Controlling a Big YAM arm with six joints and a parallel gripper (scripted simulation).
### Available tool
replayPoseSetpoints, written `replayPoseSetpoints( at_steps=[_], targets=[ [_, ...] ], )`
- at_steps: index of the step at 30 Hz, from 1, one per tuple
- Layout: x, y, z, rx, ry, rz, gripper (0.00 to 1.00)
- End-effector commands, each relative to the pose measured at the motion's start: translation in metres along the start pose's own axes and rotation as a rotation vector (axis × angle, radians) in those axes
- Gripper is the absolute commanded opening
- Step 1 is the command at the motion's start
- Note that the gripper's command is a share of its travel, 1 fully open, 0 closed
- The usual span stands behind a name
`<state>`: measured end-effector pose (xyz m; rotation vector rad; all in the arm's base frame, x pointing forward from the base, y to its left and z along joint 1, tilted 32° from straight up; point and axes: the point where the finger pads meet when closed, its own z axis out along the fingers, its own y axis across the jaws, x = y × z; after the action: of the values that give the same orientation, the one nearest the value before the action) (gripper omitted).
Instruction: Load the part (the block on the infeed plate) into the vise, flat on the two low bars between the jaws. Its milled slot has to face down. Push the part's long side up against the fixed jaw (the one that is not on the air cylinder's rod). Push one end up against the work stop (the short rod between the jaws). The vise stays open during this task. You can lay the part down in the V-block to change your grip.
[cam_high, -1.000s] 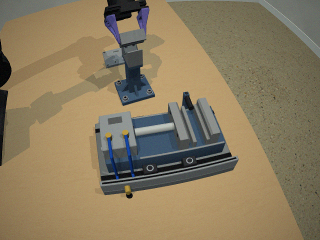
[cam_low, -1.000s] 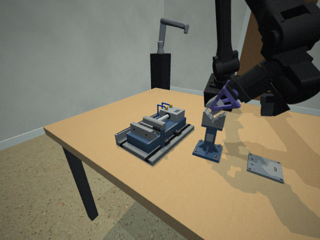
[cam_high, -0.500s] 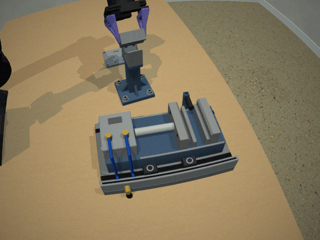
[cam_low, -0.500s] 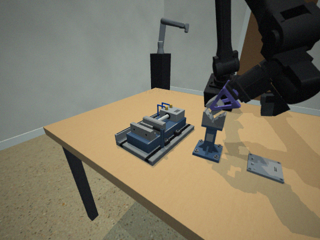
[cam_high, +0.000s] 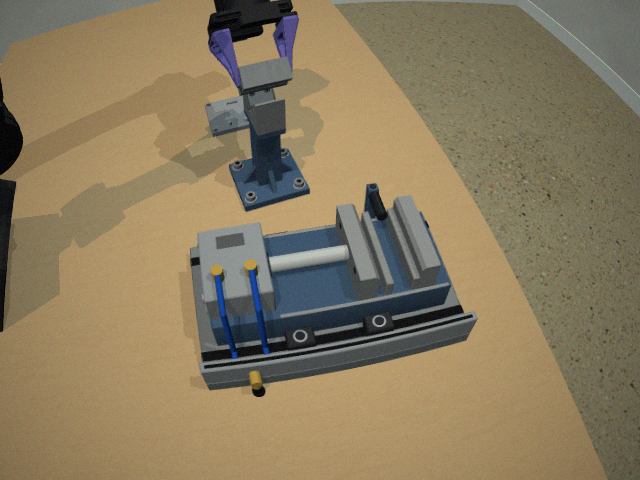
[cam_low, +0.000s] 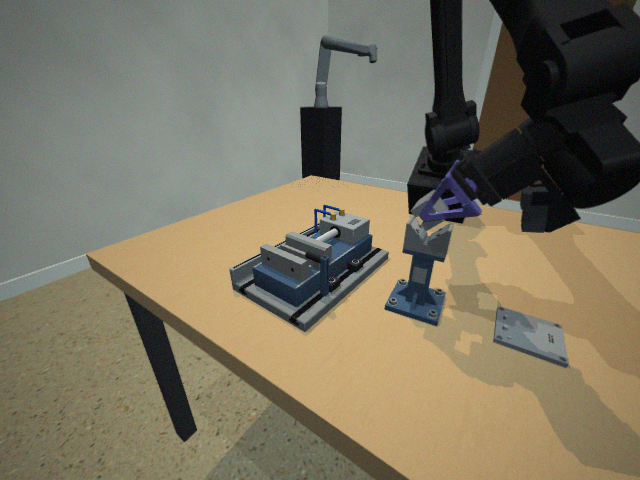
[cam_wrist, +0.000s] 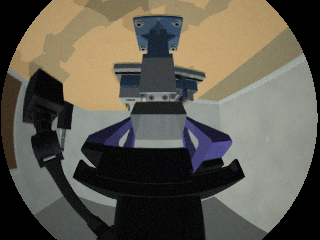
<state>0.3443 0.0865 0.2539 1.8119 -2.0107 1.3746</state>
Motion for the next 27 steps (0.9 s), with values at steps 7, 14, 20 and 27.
replayPoseSetpoints(
  at_steps=[7, 14, 20, 27],
  targets=[
    [0.0054, -0.0128, -0.0174, 0.027, -0.024, 0.026, 0.0],
    [0.0054, -0.0128, -0.0174, 0.027, -0.024, 0.026, 0.0],
    [0.0057, -0.0122, -0.0172, 0.027, -0.025, 0.022, 0.0],
    [0.0031, -0.0088, -0.0142, 0.028, -0.034, 0.011, 0.0]
  ],
)
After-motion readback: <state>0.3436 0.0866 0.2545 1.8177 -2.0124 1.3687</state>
